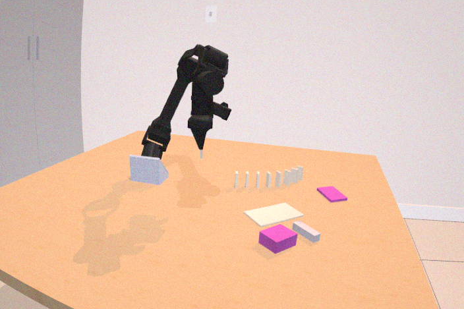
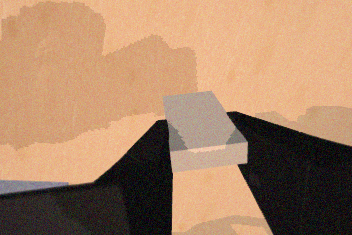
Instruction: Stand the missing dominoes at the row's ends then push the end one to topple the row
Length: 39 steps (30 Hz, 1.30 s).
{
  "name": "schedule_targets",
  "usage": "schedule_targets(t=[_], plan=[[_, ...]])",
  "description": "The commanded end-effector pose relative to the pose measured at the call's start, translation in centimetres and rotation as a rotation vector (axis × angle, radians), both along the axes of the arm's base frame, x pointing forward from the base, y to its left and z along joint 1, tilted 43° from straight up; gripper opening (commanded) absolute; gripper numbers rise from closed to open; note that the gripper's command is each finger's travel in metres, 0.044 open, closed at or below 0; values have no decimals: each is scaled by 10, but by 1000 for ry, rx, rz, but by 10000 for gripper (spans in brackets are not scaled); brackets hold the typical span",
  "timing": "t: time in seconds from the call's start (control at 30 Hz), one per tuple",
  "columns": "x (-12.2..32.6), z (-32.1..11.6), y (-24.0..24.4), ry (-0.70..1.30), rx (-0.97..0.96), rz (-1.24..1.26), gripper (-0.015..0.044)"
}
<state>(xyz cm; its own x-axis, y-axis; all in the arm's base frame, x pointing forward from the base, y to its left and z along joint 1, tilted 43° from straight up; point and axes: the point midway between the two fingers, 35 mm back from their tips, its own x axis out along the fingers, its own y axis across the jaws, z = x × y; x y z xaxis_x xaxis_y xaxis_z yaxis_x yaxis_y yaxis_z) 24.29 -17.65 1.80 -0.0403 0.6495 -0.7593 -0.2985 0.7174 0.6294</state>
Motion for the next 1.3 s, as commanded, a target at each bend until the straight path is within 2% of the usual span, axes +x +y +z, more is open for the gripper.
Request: schedule_targets(t=[0.0, 0.2, 0.4, 1.27], plan=[[21, 43, 51, -2, 4, 7, 107], [28, 94, 123, -1, 31, 12, 107], [28, 95, 126, -1, 32, 12, 107], [25, 9, 205, -3, 33, 11, 107]])
